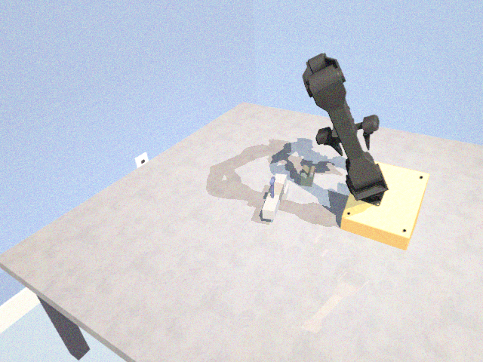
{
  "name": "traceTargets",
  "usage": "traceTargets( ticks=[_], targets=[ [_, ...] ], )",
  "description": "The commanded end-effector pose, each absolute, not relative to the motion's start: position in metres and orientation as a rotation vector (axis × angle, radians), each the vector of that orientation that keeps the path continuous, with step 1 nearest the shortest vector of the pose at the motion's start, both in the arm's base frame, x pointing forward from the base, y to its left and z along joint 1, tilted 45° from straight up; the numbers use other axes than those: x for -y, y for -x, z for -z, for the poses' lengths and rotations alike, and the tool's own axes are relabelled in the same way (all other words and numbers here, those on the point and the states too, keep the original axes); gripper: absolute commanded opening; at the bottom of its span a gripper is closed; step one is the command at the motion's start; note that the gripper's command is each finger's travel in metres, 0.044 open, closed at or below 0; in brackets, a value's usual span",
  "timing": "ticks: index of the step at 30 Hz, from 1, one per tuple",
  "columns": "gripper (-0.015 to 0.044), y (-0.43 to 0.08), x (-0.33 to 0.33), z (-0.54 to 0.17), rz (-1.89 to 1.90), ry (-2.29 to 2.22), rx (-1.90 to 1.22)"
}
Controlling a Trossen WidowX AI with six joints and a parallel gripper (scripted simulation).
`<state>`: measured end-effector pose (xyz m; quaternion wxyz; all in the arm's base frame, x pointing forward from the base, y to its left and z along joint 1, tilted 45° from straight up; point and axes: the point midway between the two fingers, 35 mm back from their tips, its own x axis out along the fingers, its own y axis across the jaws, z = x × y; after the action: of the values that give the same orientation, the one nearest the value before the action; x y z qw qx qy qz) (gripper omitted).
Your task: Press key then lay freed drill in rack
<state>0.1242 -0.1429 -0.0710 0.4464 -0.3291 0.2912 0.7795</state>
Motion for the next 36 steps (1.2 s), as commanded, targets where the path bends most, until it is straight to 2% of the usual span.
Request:
traceTargets(
  ticks=[1, 9, 15, 20, 36],
  targets=[
    [0.0374, -0.124, 0.143, 0.071, -1.93, 0.815, -0.721],
    [0.0164, -0.126, 0.142, 0.07, -1.921, 0.81, -0.732],
    [0.0006, -0.178, 0.117, 0.034, -1.598, 0.62, -1.012],
    [0.0, -0.213, 0.085, -0.001, -1.347, 0.414, -1.154],
    [0.0, -0.253, 0.009, -0.074, -0.977, -0.068, -1.302]
  ],
)
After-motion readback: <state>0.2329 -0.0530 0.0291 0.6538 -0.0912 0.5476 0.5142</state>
